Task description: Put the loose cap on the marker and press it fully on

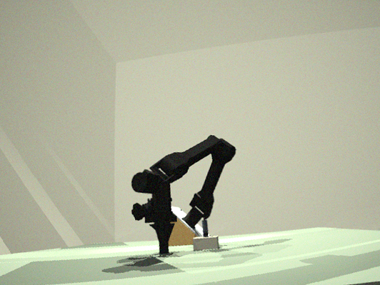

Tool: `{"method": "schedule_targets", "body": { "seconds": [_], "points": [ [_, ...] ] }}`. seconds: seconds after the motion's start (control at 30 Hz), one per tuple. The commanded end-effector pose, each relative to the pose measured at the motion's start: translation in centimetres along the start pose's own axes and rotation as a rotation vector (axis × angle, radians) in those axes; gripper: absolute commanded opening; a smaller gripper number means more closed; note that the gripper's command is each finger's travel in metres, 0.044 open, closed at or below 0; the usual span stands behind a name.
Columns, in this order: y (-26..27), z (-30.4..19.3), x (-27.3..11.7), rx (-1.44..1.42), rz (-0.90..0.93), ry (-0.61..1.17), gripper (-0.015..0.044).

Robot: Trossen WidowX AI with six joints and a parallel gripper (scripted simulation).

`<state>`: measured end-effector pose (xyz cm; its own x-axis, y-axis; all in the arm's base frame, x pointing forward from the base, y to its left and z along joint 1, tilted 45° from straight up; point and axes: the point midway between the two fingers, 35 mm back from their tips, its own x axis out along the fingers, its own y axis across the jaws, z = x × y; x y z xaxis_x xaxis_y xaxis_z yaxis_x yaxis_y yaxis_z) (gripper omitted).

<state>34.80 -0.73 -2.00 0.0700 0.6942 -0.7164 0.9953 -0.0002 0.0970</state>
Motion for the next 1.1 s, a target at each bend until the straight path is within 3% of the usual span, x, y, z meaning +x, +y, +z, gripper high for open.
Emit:
{"method": "schedule_targets", "body": {
  "seconds": [0.0,0.17,0.27,1.07],
  "points": [
    [0.0,0.0,0.1,0.006,0.001,0.005,0.0112],
    [0.0,0.0,0.1,0.006,0.001,0.005,0.0079],
    [0.0,0.0,-0.4,0.006,0.001,0.004,0.0000],
    [-0.4,-0.8,-6.5,0.007,0.000,0.003,0.0000]
  ]
}}
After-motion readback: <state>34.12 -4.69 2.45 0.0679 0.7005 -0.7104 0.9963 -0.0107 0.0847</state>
